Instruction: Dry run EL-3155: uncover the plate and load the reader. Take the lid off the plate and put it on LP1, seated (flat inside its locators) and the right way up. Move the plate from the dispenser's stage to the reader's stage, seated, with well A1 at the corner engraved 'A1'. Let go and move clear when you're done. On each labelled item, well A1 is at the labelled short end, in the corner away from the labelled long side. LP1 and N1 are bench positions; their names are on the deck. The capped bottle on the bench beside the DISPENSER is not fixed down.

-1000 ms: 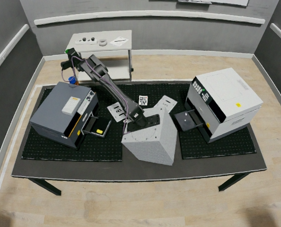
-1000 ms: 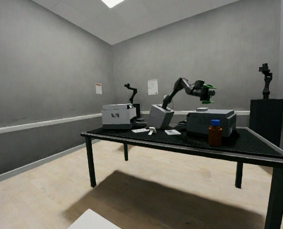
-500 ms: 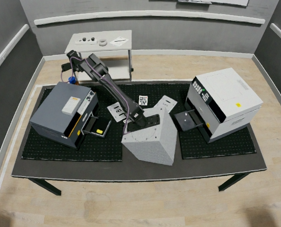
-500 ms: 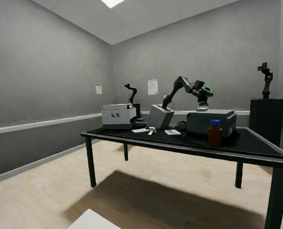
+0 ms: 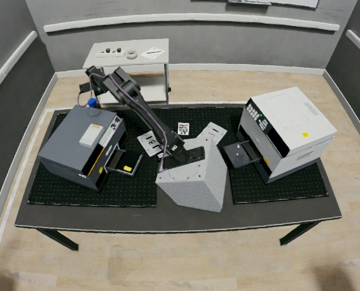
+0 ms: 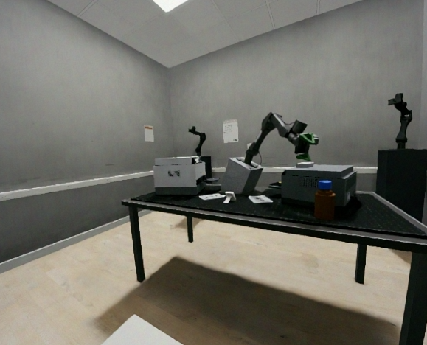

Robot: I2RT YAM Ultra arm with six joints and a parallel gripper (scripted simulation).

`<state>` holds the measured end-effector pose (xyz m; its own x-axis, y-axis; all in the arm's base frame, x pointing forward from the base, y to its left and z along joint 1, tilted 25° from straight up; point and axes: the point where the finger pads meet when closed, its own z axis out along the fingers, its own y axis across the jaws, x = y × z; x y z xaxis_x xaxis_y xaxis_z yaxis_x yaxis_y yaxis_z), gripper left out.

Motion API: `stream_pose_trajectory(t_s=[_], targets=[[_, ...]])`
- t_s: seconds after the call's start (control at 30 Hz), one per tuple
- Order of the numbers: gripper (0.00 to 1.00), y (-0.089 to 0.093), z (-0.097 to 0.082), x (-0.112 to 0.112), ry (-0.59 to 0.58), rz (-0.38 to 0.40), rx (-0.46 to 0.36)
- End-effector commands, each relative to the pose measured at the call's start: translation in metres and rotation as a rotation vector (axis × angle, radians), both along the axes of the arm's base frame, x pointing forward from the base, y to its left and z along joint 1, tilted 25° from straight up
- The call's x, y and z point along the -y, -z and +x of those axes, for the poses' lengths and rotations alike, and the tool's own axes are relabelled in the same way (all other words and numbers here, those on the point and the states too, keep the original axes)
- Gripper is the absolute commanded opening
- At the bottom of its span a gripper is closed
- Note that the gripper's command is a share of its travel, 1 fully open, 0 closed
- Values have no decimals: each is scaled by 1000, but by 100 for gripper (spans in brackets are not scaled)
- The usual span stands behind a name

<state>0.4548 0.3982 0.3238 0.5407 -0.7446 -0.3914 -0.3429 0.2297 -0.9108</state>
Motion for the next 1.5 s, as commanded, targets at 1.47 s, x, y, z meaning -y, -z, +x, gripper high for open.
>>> stream_pose_trajectory(t_s=[1.47], targets=[[100,88,-123,89,89,-168,-399]])
